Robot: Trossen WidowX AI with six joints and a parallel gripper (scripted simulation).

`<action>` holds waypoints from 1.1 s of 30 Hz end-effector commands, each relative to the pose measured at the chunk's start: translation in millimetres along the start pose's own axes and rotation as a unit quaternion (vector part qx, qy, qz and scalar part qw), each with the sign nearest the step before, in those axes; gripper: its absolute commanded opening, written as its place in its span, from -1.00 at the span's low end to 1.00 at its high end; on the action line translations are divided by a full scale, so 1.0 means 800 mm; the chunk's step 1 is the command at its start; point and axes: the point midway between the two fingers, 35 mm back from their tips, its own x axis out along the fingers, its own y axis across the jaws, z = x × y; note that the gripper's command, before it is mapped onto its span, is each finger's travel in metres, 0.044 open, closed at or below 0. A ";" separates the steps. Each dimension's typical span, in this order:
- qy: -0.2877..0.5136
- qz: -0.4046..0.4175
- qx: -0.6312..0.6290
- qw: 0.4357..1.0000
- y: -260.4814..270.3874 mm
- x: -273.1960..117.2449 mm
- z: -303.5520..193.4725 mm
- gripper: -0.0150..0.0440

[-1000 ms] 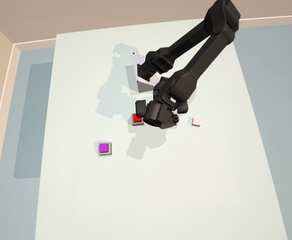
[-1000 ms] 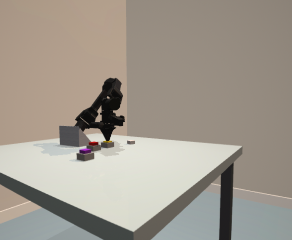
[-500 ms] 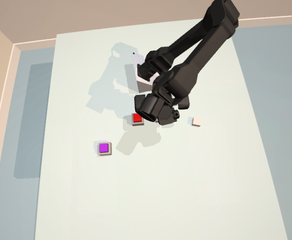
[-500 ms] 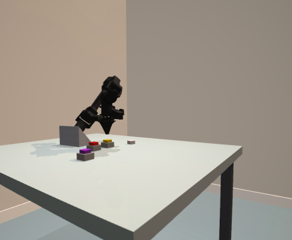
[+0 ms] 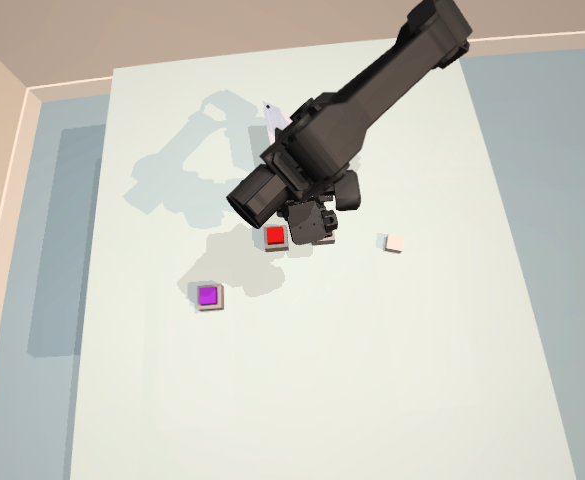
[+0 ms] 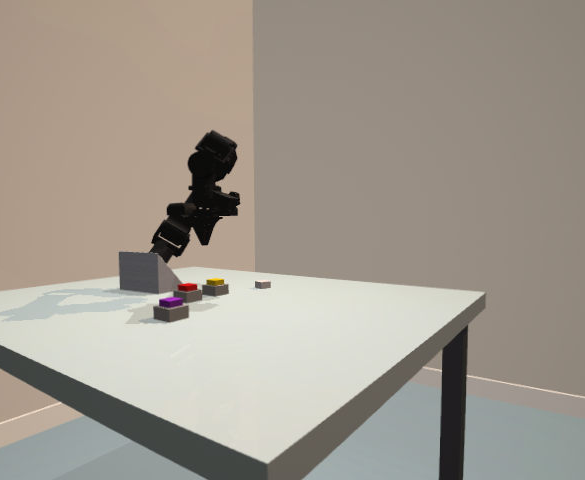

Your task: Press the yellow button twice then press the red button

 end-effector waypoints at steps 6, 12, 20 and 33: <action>0.004 0.003 0.001 1.000 -0.069 0.003 -0.003 -0.42; 0.003 0.003 0.001 1.000 -0.069 0.068 -0.002 -0.42; 0.003 0.003 0.001 1.000 -0.068 0.084 -0.003 -0.42; 0.003 0.004 0.001 1.000 -0.068 0.110 -0.003 -0.42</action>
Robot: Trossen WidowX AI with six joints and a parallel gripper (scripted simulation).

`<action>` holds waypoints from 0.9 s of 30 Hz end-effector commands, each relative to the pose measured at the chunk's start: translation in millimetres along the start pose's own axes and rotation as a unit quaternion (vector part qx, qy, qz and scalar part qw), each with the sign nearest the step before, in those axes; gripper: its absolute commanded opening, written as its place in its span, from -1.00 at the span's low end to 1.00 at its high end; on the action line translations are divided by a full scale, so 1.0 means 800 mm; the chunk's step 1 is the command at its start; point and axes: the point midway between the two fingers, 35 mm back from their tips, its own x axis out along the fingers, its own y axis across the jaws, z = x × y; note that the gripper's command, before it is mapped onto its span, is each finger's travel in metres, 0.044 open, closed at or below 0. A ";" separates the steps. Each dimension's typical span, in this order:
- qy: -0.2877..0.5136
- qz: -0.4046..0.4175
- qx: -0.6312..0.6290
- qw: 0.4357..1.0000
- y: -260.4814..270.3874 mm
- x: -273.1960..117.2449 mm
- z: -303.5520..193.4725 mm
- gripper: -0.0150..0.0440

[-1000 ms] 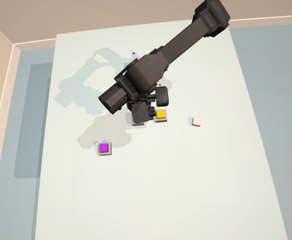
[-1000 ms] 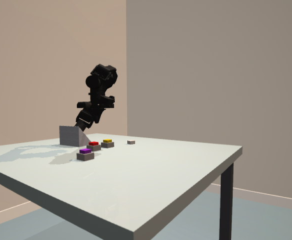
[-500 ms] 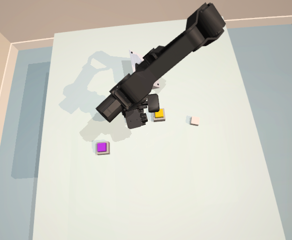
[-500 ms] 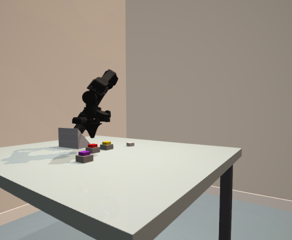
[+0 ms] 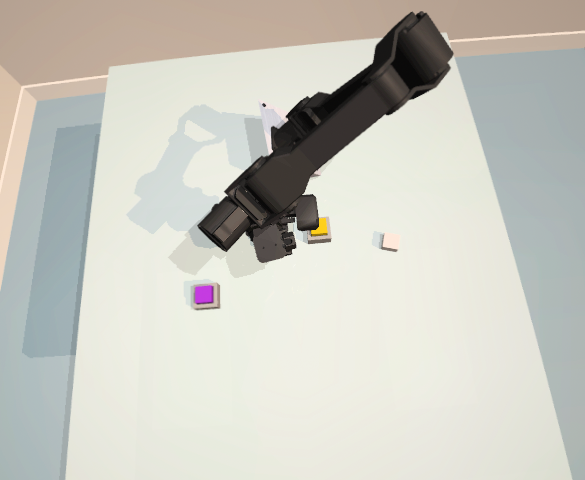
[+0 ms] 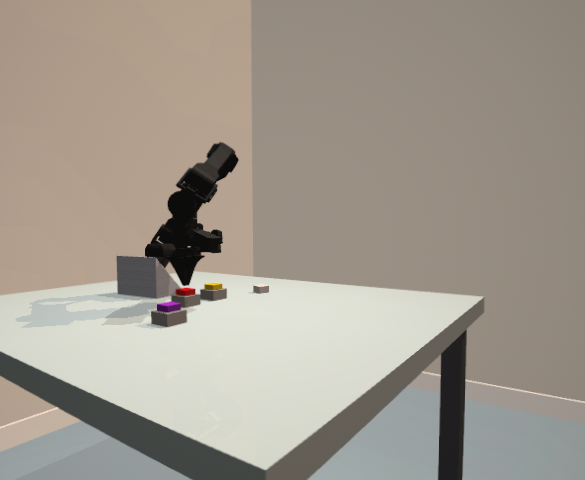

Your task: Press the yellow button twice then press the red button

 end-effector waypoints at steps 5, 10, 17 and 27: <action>0.004 0.006 0.006 1.000 0.002 0.019 -0.004 -0.42; 0.004 0.006 0.006 1.000 0.003 0.020 -0.004 -0.42; 0.004 0.006 0.006 1.000 0.003 0.020 -0.004 -0.42; 0.004 0.006 0.006 1.000 0.003 0.020 -0.004 -0.42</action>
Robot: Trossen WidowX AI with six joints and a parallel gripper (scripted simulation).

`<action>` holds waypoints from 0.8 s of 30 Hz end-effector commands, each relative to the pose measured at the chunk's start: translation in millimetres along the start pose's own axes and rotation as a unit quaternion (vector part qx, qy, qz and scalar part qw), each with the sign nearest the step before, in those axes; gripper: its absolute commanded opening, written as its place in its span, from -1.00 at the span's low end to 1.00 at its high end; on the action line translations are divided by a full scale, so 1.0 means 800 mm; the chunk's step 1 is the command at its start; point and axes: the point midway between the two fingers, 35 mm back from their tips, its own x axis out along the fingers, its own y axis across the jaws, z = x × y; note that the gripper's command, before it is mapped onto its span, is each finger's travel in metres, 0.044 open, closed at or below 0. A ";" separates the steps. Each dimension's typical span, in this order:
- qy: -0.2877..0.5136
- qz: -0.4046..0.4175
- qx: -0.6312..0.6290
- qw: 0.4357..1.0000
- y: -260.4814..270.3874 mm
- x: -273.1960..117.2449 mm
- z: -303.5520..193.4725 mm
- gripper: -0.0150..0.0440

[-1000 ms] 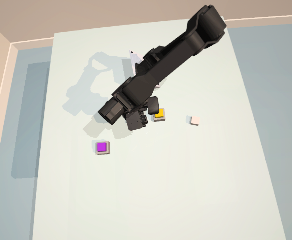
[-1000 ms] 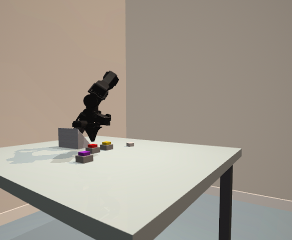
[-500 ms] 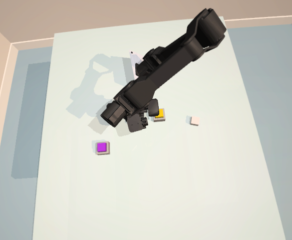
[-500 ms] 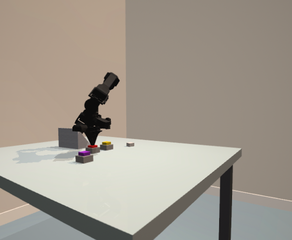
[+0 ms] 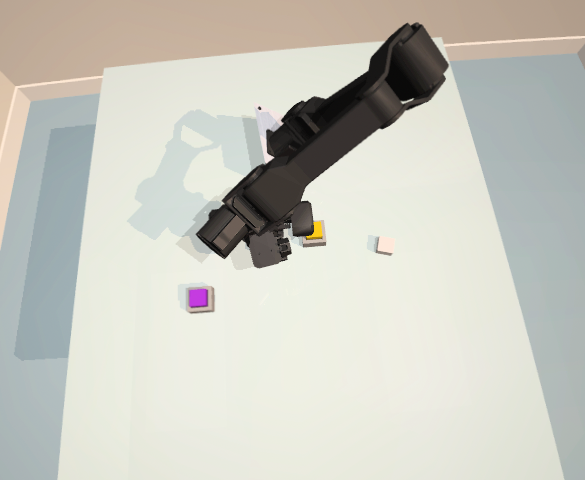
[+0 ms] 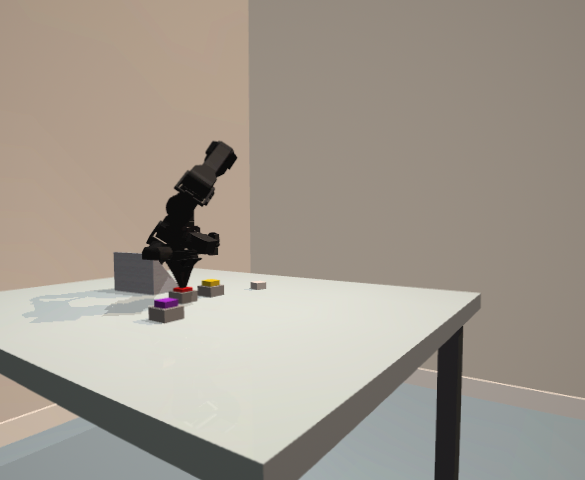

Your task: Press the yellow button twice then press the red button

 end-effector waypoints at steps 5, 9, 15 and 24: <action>0.001 0.001 0.003 1.000 0.000 -0.026 0.000 -0.42; 0.001 0.002 0.005 1.000 0.001 -0.039 -0.001 -0.42; -0.003 -0.014 0.009 1.000 0.087 -0.078 0.063 0.11; 0.000 0.004 0.004 1.000 0.287 -0.117 0.079 0.86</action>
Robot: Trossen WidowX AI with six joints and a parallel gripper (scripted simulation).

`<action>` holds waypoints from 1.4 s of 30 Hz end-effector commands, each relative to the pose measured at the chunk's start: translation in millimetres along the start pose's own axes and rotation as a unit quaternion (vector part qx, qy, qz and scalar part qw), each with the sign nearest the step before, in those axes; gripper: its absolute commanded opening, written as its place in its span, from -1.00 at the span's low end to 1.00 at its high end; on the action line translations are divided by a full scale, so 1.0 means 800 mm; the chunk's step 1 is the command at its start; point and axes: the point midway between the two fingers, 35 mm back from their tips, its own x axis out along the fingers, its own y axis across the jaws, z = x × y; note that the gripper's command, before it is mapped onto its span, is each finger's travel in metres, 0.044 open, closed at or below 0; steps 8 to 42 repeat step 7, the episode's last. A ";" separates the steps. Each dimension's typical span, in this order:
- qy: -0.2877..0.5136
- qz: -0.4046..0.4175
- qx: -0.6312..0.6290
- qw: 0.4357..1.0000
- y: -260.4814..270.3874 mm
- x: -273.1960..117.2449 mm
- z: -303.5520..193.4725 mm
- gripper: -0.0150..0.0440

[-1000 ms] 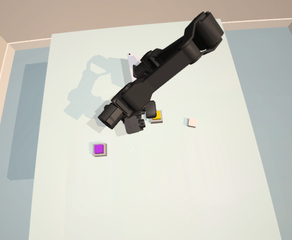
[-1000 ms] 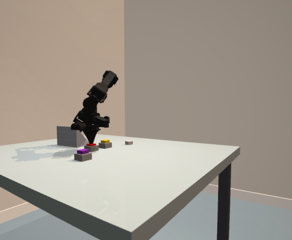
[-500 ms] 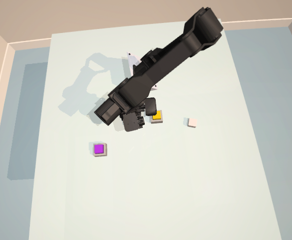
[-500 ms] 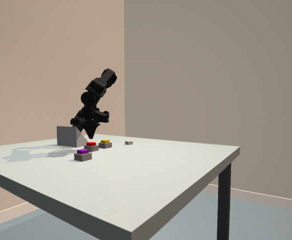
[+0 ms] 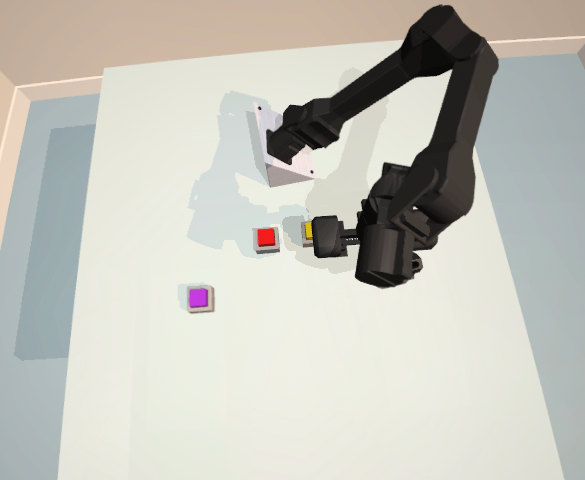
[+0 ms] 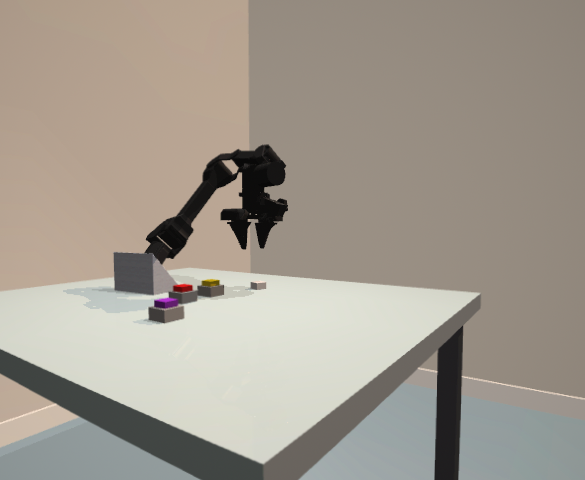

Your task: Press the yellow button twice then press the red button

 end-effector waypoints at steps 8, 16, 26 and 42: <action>0.005 0.014 -0.001 1.000 0.079 -0.014 -0.014 0.86; 0.005 0.014 -0.001 1.000 0.079 -0.014 -0.014 0.86; 0.005 0.014 -0.001 1.000 0.079 -0.014 -0.014 0.86; 0.005 0.014 -0.001 1.000 0.079 -0.014 -0.014 0.86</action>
